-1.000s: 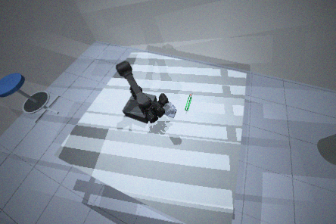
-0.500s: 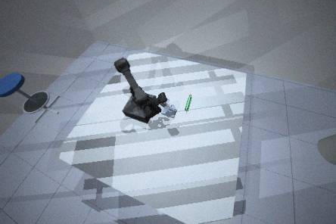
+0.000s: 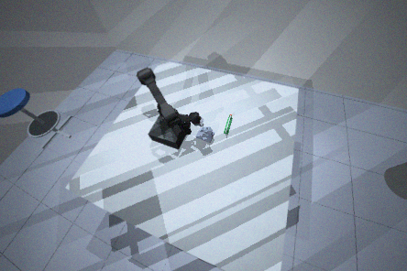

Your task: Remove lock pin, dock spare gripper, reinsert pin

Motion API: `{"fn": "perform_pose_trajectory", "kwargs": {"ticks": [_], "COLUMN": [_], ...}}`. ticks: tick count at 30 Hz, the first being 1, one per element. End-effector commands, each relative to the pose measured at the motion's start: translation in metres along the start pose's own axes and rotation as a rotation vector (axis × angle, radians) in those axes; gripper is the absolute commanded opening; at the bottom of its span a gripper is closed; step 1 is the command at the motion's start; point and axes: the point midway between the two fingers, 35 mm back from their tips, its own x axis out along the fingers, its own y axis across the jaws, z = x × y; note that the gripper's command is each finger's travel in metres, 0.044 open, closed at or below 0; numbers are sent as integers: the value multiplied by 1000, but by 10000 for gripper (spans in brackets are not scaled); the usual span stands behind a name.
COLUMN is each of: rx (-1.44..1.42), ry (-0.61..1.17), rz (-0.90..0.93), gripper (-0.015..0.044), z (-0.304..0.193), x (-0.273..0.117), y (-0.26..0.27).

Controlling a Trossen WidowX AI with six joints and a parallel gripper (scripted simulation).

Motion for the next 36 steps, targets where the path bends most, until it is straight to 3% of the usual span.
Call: {"fn": "perform_pose_trajectory", "kwargs": {"ticks": [1, 36], "rx": [16, 22], "ry": [7, 6], "rz": [18, 21], "gripper": [0, 0], "z": [-2, 30], "x": [0, 36], "y": [2, 3]}}
